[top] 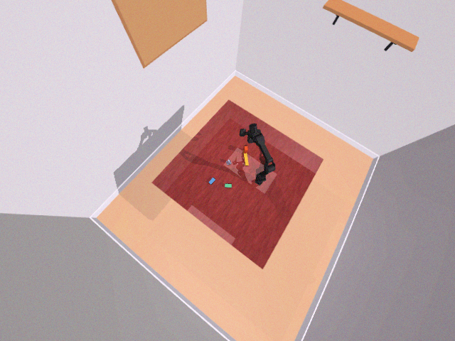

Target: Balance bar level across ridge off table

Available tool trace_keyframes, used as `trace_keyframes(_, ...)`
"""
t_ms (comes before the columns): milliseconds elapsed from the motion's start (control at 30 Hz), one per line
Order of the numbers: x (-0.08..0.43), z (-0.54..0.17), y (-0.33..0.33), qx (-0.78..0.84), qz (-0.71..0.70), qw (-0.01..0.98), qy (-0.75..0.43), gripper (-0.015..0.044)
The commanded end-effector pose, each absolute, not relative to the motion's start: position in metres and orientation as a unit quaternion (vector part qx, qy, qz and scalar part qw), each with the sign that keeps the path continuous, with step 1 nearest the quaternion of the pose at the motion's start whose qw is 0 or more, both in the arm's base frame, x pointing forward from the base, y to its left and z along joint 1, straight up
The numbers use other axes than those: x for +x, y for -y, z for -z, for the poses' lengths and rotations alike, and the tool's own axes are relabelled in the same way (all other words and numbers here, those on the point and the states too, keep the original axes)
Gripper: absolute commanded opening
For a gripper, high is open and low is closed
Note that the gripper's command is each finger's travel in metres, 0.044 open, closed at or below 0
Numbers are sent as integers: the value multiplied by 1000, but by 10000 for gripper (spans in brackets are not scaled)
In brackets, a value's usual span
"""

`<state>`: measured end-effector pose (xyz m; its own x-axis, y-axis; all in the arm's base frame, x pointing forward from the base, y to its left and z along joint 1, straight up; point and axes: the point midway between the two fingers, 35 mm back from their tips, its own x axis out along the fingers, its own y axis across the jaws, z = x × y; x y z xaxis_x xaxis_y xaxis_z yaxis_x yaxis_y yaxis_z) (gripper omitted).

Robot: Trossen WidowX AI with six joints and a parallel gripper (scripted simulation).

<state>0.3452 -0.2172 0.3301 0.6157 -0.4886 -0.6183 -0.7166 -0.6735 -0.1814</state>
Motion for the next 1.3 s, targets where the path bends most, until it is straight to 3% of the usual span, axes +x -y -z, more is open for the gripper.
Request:
trace_keyframes(0,337,-292,205,-845,-350,229,-335,315)
trace_keyframes(567,264,-195,143,-665,-626,285,-290,315)
trace_keyframes(900,262,-186,141,-656,-636,287,-288,315)
trace_keyframes(1267,269,-117,145,-657,-635,287,-288,315)
